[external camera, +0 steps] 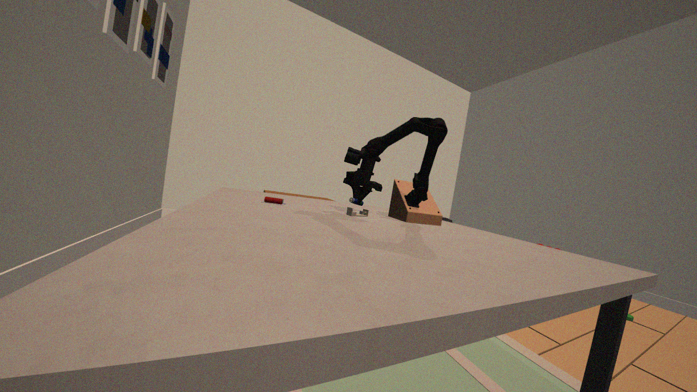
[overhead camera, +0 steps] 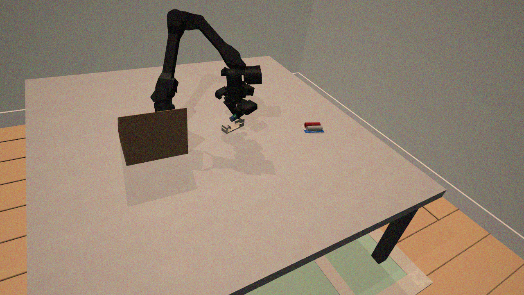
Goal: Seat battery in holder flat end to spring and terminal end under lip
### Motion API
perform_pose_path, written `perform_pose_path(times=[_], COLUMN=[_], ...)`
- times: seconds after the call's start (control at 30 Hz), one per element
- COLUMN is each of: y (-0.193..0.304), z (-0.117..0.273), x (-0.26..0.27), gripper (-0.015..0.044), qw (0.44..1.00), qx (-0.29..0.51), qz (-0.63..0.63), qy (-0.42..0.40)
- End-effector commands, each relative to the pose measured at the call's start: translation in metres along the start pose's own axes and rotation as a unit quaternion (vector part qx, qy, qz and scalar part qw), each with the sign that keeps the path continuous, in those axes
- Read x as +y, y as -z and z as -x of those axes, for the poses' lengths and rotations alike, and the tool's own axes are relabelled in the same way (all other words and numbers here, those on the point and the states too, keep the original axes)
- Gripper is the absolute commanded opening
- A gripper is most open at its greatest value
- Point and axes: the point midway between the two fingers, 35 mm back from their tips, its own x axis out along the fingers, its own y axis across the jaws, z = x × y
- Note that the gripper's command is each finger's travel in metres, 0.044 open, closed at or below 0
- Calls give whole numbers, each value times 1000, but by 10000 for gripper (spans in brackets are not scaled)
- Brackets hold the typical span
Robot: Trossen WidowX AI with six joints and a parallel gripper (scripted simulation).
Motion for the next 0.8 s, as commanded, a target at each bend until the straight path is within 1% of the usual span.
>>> perform_pose_path(times=[0.0, 0.17, 0.77], y=[-1, 0, 3], z=[-6, -12, -20], x=[4, 7, 3], gripper=[71, 71, 71], qw=[1000, 999, 995], qx=[-26, -50, -95], qz=[-1, -2, -5], qy=[0, 0, 6])
